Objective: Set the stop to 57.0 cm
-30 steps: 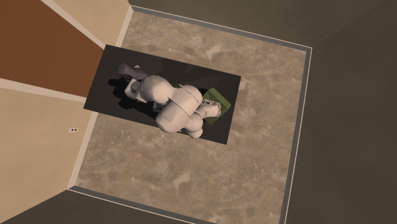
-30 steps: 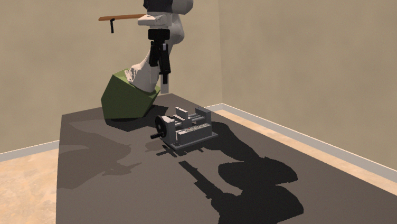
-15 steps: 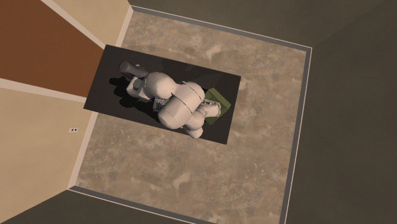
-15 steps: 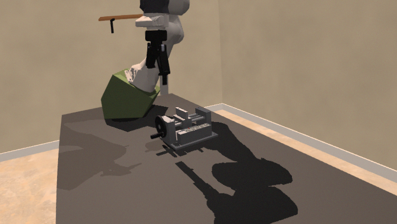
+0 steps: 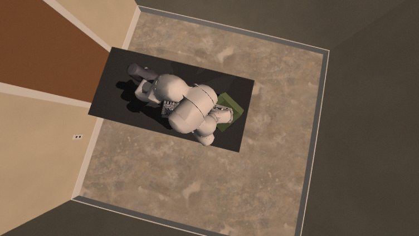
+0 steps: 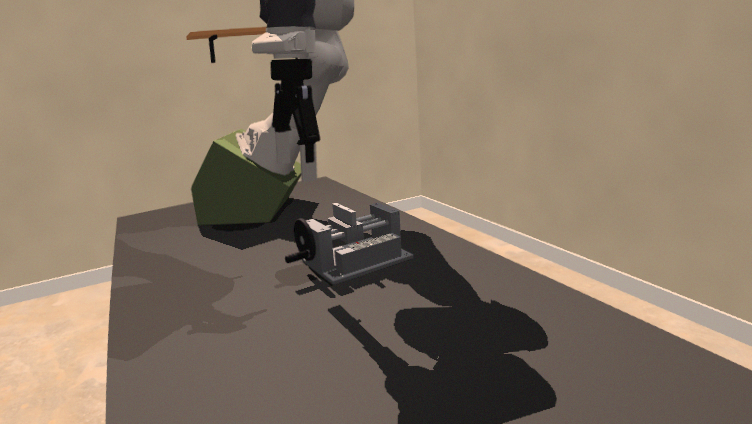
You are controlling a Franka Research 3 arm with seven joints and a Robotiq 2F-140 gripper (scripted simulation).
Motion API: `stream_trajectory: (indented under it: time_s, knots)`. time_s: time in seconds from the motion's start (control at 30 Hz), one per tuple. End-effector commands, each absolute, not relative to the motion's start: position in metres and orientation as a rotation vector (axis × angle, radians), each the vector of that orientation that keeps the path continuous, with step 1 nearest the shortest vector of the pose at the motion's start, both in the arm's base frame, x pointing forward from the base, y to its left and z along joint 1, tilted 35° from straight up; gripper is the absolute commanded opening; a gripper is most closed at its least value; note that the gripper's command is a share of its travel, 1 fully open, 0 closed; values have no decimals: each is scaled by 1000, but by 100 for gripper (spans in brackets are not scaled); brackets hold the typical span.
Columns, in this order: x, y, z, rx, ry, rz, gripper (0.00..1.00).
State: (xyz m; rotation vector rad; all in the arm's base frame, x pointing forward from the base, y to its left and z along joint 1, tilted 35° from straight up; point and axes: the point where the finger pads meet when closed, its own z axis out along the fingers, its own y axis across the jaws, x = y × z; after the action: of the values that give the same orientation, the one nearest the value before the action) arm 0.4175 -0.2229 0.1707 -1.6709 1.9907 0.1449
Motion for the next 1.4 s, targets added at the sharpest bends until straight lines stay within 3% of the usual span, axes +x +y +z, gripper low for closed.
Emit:
stream_trajectory:
  time_s: [0.0, 1.37]
  knots:
    - [419, -225, 171, -1687, 1975, 131, 100]
    - [421, -235, 152, -1690, 1899, 100, 100]
